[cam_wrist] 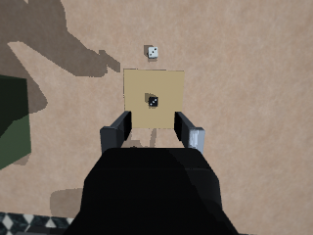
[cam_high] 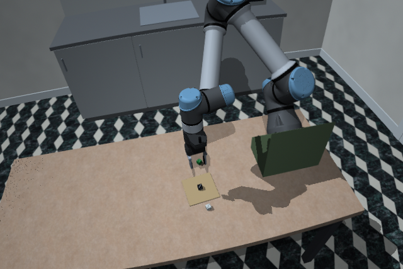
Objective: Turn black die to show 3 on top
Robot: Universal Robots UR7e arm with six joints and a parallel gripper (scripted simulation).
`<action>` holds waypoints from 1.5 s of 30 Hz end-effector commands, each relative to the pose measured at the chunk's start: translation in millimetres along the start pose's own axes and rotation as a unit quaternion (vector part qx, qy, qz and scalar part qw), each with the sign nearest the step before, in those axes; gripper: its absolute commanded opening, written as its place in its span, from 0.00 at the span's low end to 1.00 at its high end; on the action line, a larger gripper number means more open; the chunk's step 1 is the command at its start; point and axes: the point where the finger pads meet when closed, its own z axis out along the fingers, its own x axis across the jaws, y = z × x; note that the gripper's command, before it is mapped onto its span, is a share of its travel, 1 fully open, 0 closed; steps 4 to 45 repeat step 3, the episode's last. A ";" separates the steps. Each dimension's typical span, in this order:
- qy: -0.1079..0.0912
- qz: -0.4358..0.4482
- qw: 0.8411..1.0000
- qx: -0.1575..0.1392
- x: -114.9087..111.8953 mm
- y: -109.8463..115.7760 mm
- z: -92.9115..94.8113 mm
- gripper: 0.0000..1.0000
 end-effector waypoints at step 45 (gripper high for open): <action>0.001 0.000 1.000 0.000 0.3 0.0 -0.4 1.00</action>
